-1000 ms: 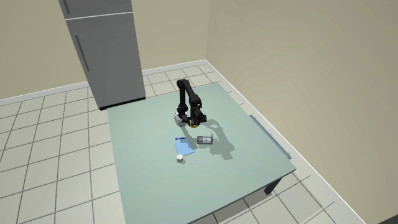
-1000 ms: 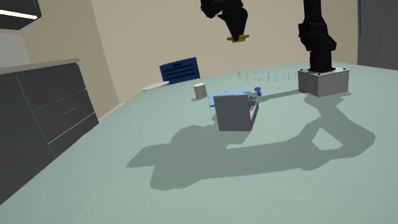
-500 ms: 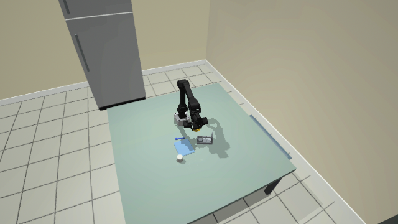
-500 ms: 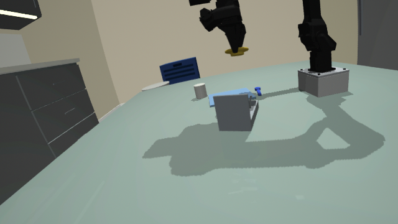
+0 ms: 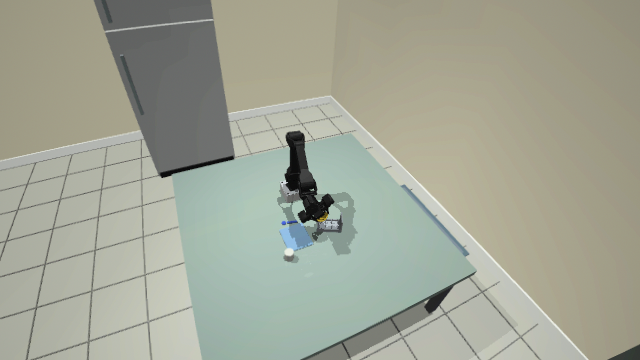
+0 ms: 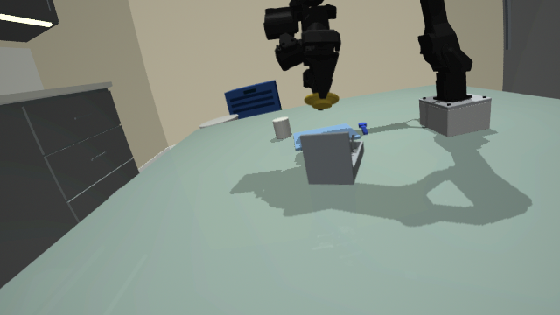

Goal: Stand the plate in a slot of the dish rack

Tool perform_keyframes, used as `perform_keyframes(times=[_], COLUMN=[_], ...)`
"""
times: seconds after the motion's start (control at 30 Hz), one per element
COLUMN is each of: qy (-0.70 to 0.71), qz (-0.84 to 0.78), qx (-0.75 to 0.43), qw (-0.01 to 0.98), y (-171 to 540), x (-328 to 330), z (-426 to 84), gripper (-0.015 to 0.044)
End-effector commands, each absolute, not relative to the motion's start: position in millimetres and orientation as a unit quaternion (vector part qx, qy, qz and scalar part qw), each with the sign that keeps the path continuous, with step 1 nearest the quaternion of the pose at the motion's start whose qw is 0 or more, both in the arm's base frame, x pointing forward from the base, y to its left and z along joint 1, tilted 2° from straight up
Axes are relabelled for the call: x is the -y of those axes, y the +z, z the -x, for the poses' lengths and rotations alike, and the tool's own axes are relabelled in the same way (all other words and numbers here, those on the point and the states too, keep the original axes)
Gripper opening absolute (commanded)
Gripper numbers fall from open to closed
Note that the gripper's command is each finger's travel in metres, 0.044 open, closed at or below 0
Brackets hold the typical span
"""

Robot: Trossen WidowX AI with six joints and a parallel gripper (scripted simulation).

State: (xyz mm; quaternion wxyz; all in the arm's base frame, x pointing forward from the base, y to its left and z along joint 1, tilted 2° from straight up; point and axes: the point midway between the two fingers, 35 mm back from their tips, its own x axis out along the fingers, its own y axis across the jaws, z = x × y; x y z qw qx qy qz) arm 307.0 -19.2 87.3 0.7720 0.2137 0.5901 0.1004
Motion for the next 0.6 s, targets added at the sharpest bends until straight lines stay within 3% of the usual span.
perform_keyframes(times=[0.0,0.57], qy=[0.145,0.323], qz=[-0.211,-0.158], qx=[-0.568,-0.396], qw=[0.782,0.845], y=[76.1,47.4], x=[17.1,15.3], z=[-310.5,-321.3], gripper=[0.0000,0.0000])
